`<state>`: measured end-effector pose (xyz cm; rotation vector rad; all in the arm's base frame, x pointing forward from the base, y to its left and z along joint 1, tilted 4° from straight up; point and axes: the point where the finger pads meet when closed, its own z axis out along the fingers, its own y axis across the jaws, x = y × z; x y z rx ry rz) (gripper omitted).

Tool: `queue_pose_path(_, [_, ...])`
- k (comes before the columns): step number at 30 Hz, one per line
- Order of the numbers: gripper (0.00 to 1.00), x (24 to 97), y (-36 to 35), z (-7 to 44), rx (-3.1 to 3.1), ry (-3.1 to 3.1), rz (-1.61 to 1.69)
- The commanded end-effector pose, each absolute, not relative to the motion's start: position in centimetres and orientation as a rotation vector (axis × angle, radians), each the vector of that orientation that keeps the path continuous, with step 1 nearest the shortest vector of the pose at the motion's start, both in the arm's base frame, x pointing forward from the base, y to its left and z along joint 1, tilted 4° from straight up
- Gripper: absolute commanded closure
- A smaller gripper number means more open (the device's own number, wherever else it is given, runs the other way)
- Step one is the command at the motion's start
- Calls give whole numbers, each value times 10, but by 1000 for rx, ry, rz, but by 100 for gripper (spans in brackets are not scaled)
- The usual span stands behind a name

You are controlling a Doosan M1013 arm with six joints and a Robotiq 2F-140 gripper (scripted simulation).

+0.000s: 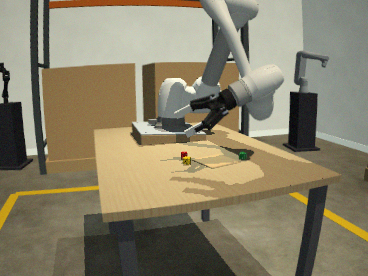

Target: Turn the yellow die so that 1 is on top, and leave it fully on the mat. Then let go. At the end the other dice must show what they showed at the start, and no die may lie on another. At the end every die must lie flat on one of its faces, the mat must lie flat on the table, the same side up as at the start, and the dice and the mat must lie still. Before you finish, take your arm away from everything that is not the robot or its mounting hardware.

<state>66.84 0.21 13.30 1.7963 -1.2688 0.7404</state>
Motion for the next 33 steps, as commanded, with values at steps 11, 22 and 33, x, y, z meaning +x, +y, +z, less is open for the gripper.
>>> queue_pose_path(11, [0, 604, -19, 102, 1630, -1940, 550])
queue_pose_path(22, [0, 575, -10, 93, 1329, -2431, 370])
queue_pose_path(33, [0, 566, 8, 102, 822, -2894, 129])
